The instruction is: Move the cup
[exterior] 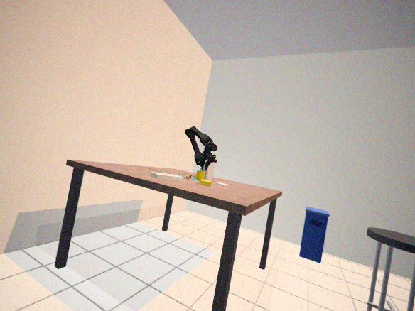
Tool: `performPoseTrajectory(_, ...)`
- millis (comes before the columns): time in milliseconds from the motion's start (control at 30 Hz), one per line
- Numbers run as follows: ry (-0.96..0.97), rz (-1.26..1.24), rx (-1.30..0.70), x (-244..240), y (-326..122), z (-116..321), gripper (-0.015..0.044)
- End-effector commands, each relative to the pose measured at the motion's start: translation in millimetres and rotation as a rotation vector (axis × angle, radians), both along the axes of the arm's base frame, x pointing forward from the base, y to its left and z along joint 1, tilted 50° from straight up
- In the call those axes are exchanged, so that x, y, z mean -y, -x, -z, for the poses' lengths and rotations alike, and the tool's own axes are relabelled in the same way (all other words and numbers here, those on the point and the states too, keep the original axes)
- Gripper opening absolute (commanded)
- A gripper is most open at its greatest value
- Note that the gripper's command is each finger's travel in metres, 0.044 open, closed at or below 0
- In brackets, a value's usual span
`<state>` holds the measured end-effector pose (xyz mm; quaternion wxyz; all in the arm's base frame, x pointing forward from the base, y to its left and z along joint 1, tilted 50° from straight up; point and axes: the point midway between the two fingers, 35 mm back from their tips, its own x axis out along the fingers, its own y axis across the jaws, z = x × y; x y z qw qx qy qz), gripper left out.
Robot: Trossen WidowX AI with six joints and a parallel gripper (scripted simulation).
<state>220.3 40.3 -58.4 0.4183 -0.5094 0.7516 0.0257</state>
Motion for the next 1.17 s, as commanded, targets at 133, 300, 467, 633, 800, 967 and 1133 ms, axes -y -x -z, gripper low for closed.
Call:
performPoseTrajectory(133,0.0,0.0,0.0,0,0,0,0.0278)
performPoseTrajectory(300,0.0,0.0,0.0,-2,0,-1,0.0409)
performPoseTrajectory(467,-0.003,0.001,0.001,-13,-4,-10,0.044)
performPoseTrajectory(633,-0.005,0.002,0.001,-28,-7,-23,0.044)
performPoseTrajectory(800,-0.006,0.004,0.001,-41,-10,-35,0.044)
performPoseTrajectory(967,-0.006,0.005,0.001,-48,-12,-42,0.044)
performPoseTrajectory(1133,-0.004,-0.002,0.003,-46,-12,-39,0.044)
